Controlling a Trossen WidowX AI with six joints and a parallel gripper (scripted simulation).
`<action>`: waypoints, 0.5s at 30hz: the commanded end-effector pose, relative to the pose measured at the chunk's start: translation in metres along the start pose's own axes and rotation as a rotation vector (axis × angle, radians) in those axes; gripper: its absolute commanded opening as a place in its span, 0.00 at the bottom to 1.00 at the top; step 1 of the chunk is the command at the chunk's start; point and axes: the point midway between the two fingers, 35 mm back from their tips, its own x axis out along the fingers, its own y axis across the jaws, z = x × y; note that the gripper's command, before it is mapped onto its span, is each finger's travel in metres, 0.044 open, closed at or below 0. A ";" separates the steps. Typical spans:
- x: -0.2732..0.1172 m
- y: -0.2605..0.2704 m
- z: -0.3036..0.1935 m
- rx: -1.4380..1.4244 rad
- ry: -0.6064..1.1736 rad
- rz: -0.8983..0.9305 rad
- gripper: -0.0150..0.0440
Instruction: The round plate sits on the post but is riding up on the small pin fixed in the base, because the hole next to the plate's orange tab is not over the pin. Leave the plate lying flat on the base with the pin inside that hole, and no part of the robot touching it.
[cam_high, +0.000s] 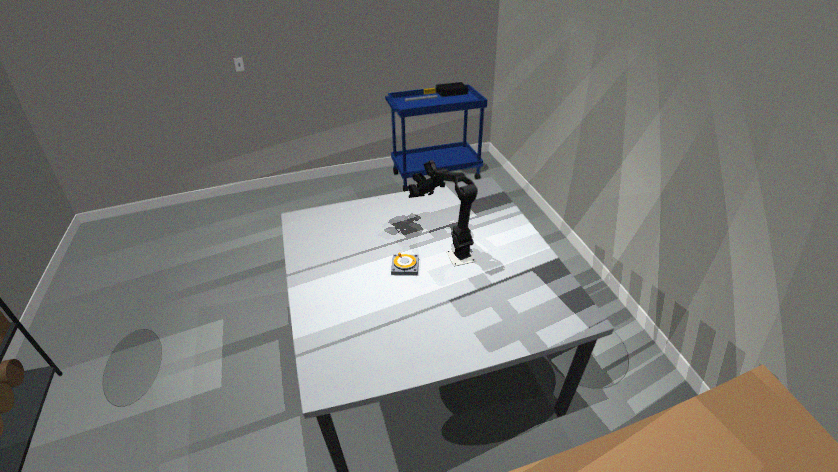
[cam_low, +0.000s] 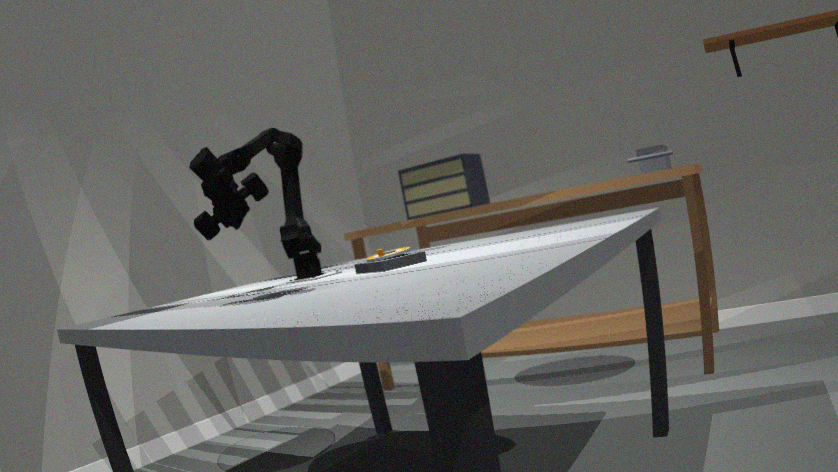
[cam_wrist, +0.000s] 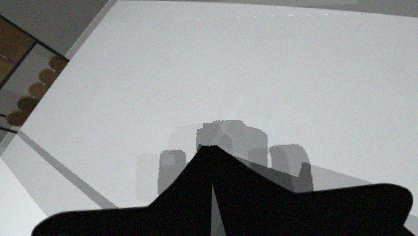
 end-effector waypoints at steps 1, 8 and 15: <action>0.027 0.047 -0.024 -0.100 0.154 0.040 0.25; 0.047 0.113 -0.072 -0.262 0.389 0.068 0.25; 0.048 0.165 -0.124 -0.472 0.602 0.068 0.25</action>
